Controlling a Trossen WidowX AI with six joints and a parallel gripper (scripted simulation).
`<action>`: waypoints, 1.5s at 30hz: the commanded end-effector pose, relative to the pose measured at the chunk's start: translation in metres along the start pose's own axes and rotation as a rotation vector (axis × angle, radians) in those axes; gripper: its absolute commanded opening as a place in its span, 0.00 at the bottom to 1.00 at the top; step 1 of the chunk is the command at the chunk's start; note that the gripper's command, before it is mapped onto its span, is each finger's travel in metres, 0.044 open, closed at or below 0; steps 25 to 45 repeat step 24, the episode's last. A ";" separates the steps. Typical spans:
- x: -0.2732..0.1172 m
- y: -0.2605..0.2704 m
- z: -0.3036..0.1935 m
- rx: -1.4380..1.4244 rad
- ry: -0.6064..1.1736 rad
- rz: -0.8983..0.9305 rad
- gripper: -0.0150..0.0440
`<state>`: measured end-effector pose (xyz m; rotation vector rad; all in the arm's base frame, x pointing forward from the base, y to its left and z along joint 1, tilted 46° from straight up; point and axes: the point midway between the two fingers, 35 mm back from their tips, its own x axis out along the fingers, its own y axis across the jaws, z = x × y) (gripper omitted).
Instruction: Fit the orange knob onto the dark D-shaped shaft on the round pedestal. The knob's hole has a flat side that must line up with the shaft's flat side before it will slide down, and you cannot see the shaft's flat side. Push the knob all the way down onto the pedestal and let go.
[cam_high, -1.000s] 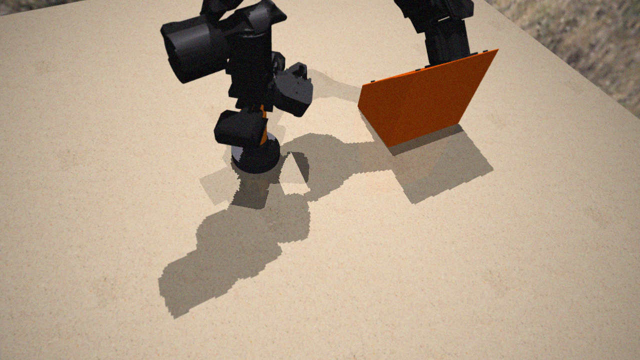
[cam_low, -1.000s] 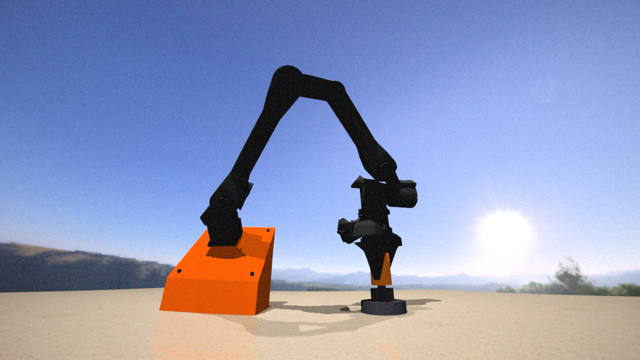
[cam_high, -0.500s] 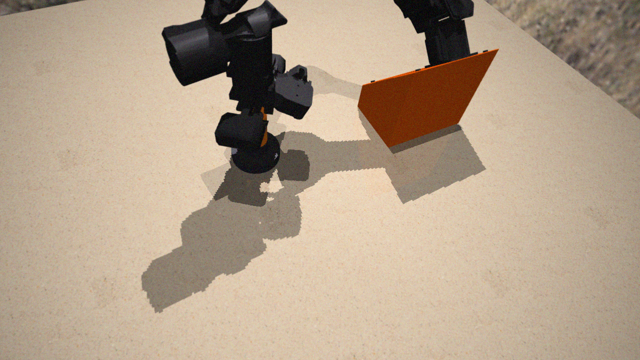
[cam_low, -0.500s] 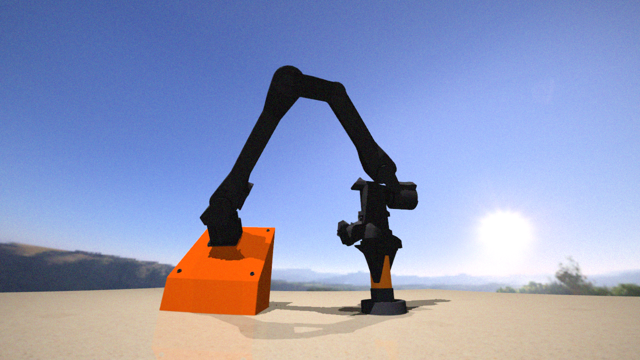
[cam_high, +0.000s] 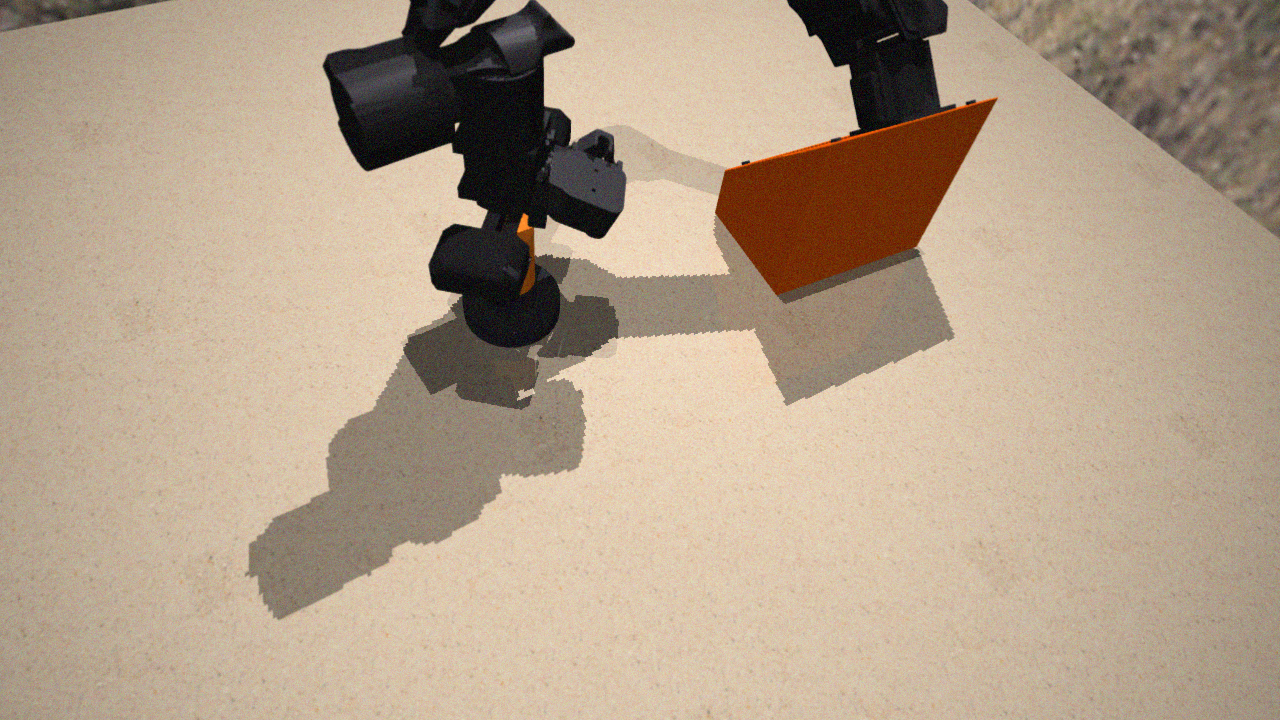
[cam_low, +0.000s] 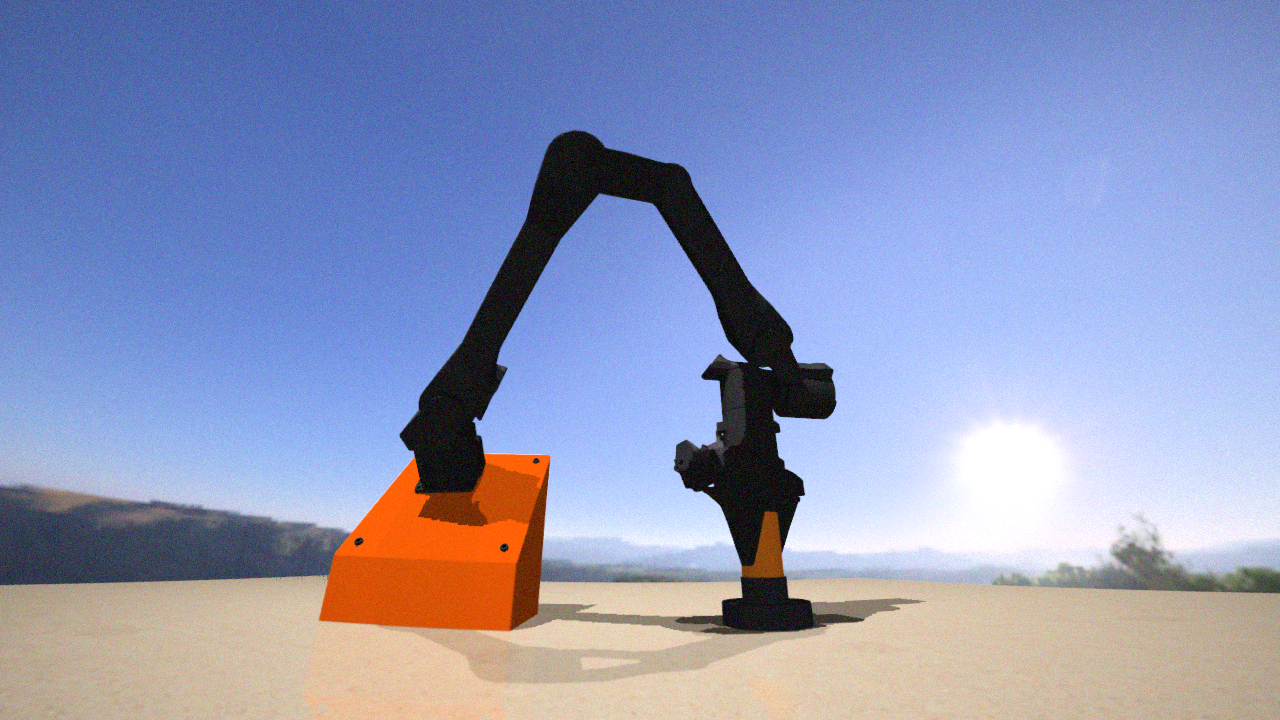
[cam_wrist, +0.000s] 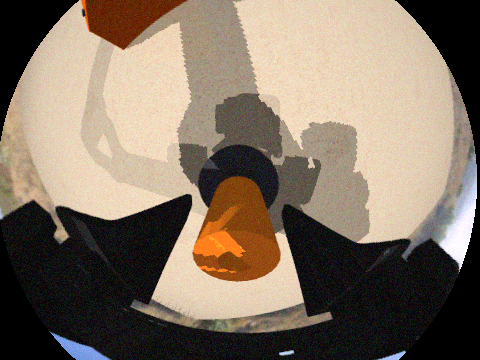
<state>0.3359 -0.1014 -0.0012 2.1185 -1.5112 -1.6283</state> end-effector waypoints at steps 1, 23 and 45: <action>0.000 0.000 0.000 0.001 0.000 -0.001 1.00; -0.096 -0.004 0.002 0.000 -0.003 -0.004 1.00; -0.096 -0.004 0.002 0.000 -0.003 -0.004 1.00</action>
